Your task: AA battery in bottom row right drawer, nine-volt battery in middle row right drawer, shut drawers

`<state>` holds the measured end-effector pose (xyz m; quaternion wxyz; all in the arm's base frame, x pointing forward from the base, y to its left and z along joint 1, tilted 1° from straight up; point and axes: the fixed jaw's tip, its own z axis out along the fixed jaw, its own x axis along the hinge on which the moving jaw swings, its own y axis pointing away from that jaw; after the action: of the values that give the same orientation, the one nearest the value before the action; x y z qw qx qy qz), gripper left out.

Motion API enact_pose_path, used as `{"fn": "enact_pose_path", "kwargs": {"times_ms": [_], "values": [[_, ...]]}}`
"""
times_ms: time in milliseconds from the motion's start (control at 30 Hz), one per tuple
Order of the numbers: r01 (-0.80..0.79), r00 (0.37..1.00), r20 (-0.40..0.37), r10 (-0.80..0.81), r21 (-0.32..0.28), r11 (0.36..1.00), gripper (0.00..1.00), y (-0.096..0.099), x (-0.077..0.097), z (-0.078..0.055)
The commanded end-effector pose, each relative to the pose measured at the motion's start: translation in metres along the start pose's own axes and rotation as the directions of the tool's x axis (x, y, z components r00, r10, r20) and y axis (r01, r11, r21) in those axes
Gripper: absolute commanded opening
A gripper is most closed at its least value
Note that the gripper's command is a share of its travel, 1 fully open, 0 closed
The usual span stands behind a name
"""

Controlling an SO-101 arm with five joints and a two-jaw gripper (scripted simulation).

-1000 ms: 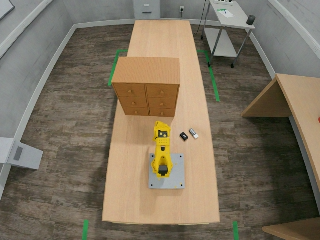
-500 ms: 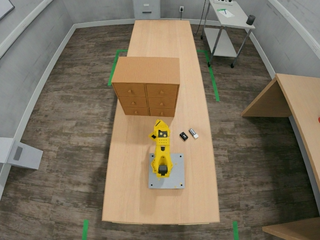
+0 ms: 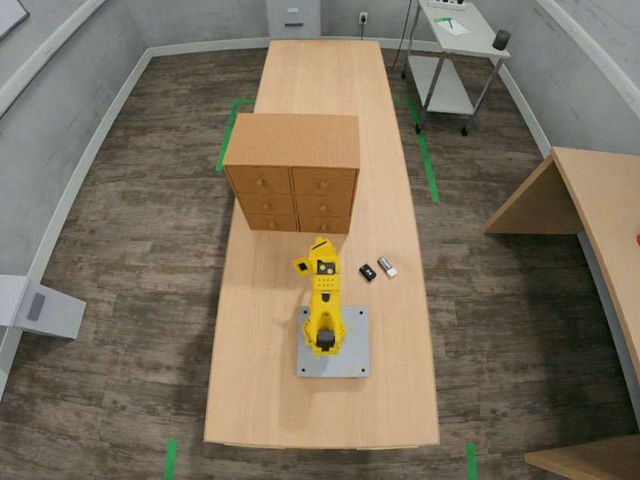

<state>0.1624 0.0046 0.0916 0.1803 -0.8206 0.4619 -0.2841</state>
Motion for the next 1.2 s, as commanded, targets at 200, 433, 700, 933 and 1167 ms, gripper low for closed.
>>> {"fn": "enact_pose_path", "kwargs": {"times_ms": [200, 433, 700, 933, 1167], "values": [[-0.211, 0.977, -0.014, 0.211, 0.019, 0.977, 0.21, -0.0028, 0.0024, -0.0034], [-0.377, 0.926, -0.014, 0.378, 0.021, 0.926, 0.21, -0.0027, 0.0019, -0.0034], [-0.511, 0.859, -0.014, 0.512, 0.023, 0.859, 0.21, -0.0029, 0.0015, -0.0034], [-0.653, 0.757, -0.013, 0.654, 0.025, 0.757, 0.21, -0.0032, 0.0011, -0.0034], [-0.742, 0.669, -0.012, 0.743, 0.028, 0.67, 0.21, -0.0036, 0.0009, -0.0034]]}}
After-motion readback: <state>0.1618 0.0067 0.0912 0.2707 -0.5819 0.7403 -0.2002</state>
